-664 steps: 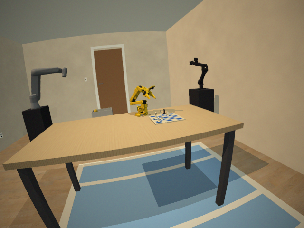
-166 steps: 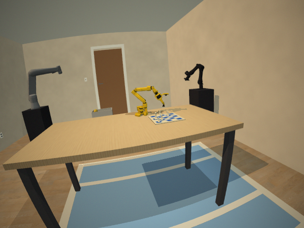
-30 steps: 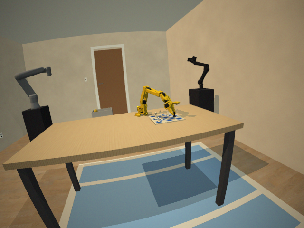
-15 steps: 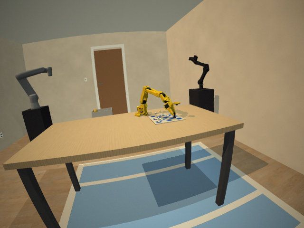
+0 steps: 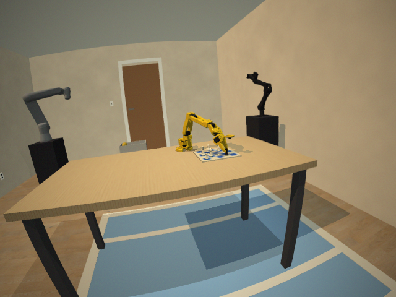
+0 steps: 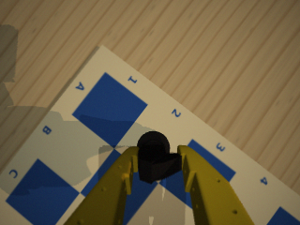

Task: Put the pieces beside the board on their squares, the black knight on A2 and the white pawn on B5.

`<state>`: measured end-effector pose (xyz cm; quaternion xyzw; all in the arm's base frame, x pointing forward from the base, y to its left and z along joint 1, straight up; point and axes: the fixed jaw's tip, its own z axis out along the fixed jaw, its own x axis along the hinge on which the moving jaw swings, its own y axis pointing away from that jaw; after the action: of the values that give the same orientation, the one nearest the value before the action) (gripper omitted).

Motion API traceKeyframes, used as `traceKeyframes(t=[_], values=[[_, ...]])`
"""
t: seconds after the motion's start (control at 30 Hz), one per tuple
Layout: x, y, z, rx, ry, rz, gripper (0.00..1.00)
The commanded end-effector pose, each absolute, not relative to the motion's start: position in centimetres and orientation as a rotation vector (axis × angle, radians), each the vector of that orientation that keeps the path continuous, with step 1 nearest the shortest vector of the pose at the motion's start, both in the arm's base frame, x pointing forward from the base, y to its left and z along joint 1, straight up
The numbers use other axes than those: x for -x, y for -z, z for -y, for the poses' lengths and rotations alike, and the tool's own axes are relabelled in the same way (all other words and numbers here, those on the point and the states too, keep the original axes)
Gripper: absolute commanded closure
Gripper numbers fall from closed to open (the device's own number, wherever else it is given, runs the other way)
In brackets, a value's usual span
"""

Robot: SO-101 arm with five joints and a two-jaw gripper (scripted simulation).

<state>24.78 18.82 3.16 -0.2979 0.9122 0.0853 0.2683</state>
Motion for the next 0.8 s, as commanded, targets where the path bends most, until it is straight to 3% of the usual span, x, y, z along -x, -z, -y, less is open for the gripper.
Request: traceKeyframes(t=[0.0,0.77], values=[[-24.4,-3.0,-18.8,0.818,-0.228,-2.471,1.00],[-25.0,-4.4,-19.2,0.817,-0.228,-2.470,1.00]])
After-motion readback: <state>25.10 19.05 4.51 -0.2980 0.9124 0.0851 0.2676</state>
